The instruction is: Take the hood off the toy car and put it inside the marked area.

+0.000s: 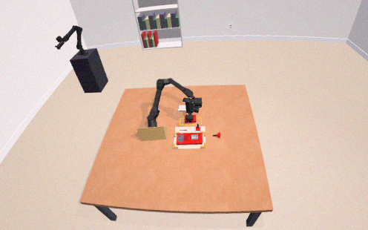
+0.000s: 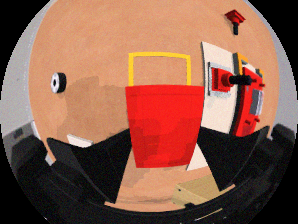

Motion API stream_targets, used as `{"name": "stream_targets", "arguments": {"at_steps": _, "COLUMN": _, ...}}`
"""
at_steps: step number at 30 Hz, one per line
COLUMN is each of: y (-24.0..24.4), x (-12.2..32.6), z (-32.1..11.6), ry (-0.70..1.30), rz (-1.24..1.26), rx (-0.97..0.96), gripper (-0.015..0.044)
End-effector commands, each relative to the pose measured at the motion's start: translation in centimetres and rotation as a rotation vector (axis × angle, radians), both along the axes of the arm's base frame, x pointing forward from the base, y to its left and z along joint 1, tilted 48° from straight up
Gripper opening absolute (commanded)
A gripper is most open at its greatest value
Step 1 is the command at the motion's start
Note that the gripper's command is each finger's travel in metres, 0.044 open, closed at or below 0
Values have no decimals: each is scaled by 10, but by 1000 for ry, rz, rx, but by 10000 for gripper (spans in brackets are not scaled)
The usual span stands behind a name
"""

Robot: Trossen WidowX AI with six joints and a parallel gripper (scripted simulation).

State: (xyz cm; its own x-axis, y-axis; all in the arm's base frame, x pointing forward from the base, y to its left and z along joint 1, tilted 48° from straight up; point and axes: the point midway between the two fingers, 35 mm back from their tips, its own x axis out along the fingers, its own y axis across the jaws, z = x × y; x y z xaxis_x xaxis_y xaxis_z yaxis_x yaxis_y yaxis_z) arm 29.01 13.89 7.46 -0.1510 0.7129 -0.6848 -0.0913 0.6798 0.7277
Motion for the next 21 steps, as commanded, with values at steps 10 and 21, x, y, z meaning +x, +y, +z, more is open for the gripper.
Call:
{"name": "stream_targets", "arguments": {"at_steps": 10, "y": 5, "x": 0, "z": -3, "ry": 0, "rz": -4, "rx": 6, "gripper": 0}}
{"name": "stream_targets", "arguments": {"at_steps": 21, "y": 9, "x": -1, "z": -7, "ry": 0, "rz": -4, "rx": 6, "gripper": 0}}
